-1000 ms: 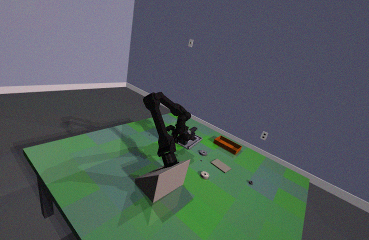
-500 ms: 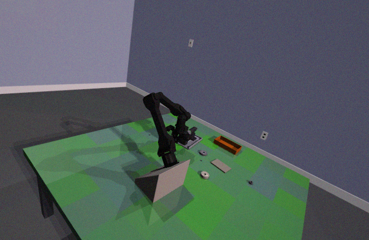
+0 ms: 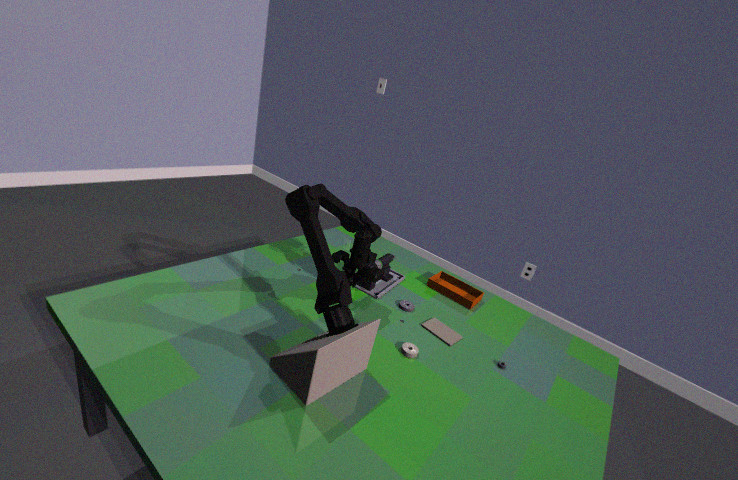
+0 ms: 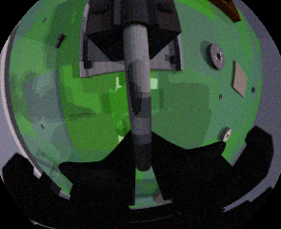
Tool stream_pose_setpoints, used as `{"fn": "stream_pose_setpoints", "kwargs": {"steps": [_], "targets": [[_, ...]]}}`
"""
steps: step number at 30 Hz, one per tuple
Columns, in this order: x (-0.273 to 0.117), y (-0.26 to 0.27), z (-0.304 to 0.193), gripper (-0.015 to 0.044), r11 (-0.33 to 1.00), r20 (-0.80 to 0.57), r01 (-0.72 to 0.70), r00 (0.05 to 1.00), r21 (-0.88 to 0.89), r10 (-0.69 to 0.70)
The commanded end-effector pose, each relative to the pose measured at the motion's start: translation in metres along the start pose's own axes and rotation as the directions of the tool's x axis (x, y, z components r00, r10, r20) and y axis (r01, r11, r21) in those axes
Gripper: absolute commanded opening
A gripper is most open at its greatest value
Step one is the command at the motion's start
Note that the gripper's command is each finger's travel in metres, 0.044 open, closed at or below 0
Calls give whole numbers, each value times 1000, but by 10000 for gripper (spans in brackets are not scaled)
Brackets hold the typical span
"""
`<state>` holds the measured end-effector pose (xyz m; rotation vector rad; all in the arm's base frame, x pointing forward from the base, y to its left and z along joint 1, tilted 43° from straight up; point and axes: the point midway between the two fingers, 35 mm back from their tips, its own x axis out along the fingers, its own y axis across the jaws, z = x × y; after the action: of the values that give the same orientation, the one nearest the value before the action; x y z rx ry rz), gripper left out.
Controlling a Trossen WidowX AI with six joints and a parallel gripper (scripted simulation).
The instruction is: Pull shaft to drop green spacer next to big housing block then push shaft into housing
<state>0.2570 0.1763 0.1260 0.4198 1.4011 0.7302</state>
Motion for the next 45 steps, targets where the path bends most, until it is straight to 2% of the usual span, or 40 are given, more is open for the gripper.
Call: {"fn": "stream_pose_setpoints", "kwargs": {"steps": [1,45], "targets": [[0,1,-1,0,1000,-2,-2,1000,0,2],[0,1,-5,0,1000,-2,-2,1000,0,2]]}}
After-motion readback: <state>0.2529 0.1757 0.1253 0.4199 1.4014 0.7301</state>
